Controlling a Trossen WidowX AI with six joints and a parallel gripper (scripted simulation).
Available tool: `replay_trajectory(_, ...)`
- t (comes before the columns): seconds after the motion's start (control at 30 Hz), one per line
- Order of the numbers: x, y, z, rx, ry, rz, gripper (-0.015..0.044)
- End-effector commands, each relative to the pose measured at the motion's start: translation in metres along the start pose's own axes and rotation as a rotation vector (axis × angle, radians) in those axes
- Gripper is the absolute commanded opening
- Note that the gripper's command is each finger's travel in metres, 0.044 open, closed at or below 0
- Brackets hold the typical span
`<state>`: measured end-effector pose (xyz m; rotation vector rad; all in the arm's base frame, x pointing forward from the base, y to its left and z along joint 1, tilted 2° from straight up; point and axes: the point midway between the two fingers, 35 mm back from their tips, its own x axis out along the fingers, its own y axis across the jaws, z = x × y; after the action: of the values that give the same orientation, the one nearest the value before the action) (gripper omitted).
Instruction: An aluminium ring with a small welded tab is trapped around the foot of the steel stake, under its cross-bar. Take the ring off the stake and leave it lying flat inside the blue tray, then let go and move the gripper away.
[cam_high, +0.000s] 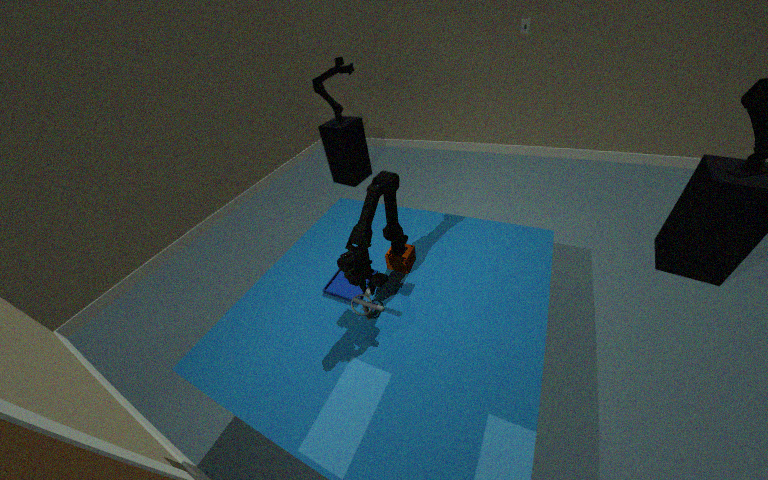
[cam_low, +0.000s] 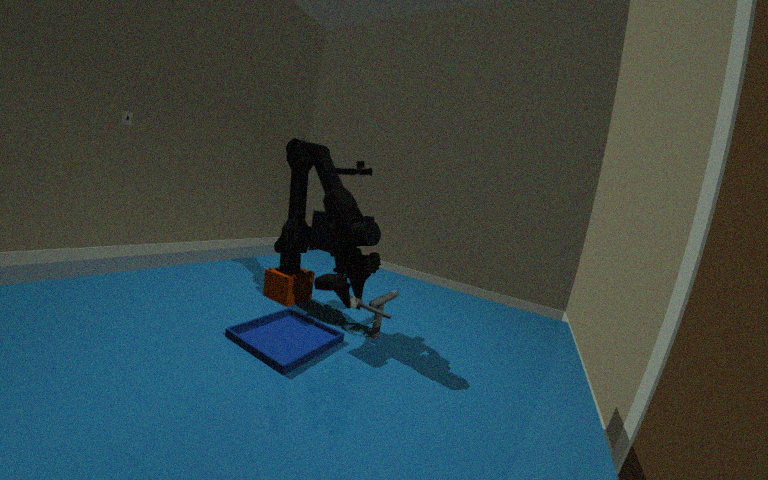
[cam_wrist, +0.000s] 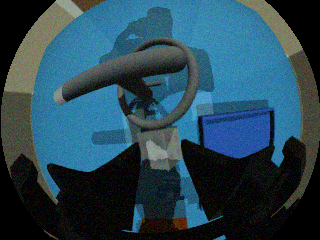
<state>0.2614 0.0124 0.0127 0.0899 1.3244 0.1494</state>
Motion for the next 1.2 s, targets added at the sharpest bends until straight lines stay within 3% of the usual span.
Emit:
replay_trajectory(0.0, -0.003, 0.0004, 0.0043, -0.003, -0.012, -0.008, 0.0)
replay_trajectory(1.17, -0.0108, 0.0098, 0.0058, -0.026, -0.019, -0.085, 0.0)
